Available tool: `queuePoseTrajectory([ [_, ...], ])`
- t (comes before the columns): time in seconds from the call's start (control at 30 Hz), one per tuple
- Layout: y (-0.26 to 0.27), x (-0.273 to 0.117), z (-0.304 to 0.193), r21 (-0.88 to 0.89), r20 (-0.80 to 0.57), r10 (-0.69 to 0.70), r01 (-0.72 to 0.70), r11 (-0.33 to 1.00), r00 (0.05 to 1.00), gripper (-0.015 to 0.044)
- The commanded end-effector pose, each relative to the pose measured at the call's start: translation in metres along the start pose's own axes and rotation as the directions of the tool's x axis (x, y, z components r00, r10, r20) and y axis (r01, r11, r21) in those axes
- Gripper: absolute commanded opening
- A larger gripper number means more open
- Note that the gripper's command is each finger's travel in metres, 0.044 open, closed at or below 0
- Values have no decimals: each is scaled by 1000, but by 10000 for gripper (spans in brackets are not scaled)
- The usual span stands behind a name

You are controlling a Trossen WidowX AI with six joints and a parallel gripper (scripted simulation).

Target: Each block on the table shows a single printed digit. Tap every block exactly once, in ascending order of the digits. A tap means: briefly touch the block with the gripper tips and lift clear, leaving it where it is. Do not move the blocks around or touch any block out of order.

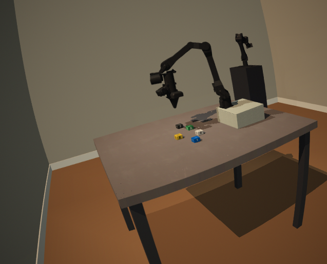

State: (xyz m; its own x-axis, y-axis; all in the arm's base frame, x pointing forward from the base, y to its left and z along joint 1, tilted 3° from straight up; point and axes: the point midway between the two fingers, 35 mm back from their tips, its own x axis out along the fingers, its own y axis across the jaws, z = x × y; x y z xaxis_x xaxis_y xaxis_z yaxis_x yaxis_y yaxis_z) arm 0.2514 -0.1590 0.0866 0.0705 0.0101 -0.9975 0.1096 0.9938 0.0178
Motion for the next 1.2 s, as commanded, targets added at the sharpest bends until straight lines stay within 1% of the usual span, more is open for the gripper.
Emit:
queuePoseTrajectory([
  [0.0, 37, -2, 25, -16, 4, 2, -2, 1000, 1000, 20],
  [0.17, 107, -3, 54, -16, 7, 8, -8, 1000, 1000, 20],
  [0.3, 158, -4, 63, -15, 10, 14, -14, 1000, 1000, 20],
  [0.5, 160, -1, 64, -15, 10, 15, -15, 1000, 1000, 20],
  [0.53, 160, 10, 65, -15, 10, 15, -15, 1000, 1000, 20],
  [0.63, 161, 64, 65, -15, 10, 15, -15, 1000, 1000, 20],
  [0.67, 161, 74, 64, -15, 9, 15, -15, 1000, 1000, 20],
  [1.17, 161, 88, 64, -15, 9, 15, -15, 1000, 1000, 20],
])
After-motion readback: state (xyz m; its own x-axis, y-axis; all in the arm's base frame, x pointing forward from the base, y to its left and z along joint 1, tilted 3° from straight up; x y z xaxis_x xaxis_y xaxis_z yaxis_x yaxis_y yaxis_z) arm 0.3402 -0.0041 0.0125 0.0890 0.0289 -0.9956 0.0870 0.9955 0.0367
